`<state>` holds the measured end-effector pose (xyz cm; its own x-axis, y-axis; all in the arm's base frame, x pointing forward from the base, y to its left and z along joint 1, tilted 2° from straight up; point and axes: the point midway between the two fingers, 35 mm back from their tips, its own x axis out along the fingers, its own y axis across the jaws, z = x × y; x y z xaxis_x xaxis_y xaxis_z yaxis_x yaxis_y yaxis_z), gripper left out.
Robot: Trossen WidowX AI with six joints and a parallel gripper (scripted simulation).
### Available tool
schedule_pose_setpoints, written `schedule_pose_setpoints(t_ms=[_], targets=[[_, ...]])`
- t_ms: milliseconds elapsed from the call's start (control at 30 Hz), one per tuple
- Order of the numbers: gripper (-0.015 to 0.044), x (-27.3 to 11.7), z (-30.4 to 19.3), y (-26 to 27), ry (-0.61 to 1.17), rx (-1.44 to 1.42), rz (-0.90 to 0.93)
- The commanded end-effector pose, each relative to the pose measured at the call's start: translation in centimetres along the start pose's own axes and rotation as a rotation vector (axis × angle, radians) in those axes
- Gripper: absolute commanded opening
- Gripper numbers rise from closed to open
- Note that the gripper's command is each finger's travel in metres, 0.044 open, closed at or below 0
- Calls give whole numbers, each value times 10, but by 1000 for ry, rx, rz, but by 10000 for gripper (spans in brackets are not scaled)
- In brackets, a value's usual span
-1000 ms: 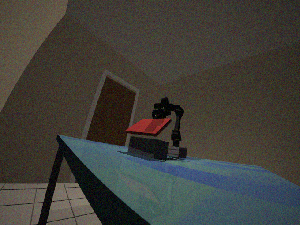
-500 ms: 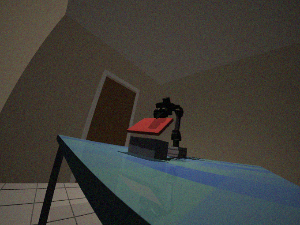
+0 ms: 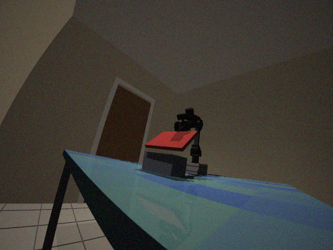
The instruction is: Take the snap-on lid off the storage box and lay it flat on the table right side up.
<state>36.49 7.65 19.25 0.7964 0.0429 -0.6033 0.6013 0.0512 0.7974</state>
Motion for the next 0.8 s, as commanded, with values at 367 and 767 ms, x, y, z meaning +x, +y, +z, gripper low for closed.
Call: schedule_pose_setpoints(t_ms=[367, 767], targets=[[0, -3, -29, -1, -1, 7, 6], [0, -6, -53, -3, 0, 10, 6]])
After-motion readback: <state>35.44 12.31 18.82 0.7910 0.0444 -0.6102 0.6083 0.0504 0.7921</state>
